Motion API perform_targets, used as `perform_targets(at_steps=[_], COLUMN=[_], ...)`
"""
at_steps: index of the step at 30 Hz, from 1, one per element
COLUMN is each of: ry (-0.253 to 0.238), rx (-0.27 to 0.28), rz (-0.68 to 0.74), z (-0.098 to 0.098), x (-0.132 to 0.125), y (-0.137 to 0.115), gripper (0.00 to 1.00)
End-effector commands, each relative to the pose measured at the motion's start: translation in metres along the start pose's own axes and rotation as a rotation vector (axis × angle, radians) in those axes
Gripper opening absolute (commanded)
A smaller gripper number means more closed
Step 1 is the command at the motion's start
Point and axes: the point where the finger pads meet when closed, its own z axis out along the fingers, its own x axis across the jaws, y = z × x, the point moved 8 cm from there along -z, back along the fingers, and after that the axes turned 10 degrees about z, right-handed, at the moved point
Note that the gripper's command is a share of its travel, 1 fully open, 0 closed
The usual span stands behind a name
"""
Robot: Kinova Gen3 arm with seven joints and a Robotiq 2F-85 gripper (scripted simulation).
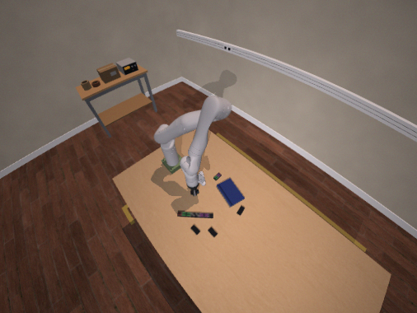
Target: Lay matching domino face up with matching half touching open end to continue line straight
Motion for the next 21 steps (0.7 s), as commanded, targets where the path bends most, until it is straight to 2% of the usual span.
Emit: perform_targets(at_steps=[1, 12, 21], ry=[0.000, 0.000, 0.000], rx=[0.000, 0.000, 0.000], rz=[0.000, 0.000, 0.000], z=[0.000, -0.002, -0.016], x=[0.000, 0.000, 0.000], y=[0.000, 0.000, 0.000], gripper=[0.31, 0.31, 0.31])
